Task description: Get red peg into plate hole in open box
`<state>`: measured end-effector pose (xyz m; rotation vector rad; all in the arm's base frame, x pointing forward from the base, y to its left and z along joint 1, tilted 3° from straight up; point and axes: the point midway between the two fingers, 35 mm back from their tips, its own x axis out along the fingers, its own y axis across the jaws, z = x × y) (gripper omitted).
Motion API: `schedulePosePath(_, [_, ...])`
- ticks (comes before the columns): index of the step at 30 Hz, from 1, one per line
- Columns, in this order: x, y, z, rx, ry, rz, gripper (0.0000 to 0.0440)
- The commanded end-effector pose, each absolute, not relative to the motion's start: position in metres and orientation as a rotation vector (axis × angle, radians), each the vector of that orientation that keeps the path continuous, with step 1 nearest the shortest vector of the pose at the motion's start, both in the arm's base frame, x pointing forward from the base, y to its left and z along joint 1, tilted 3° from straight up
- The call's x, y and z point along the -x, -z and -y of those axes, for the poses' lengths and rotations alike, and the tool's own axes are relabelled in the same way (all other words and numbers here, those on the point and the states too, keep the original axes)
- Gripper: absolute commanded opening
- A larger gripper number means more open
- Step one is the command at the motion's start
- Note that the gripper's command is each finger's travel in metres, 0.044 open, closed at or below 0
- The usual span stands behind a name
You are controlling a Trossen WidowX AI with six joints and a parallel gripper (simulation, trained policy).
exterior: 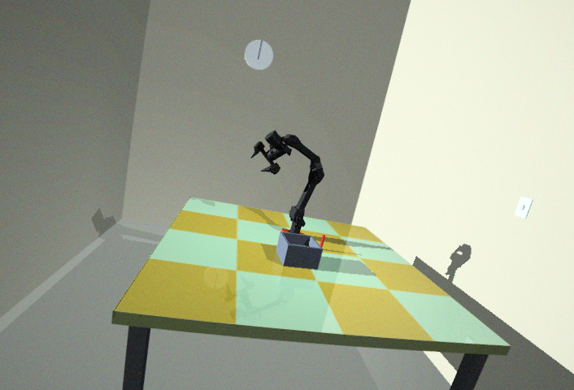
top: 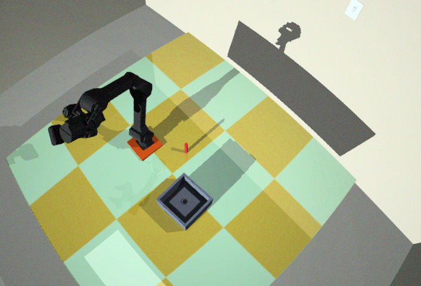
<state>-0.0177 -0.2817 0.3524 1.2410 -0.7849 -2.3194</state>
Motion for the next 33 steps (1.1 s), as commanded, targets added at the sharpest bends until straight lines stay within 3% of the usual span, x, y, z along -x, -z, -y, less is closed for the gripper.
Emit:
schedulePosePath(1, [-0.008,-0.35,0.271,-1.266,2.235,0.621,0.044])
schedulePosePath(33, [-0.152,-0.314,0.13,-1.206,1.427,-0.363,0.0438])
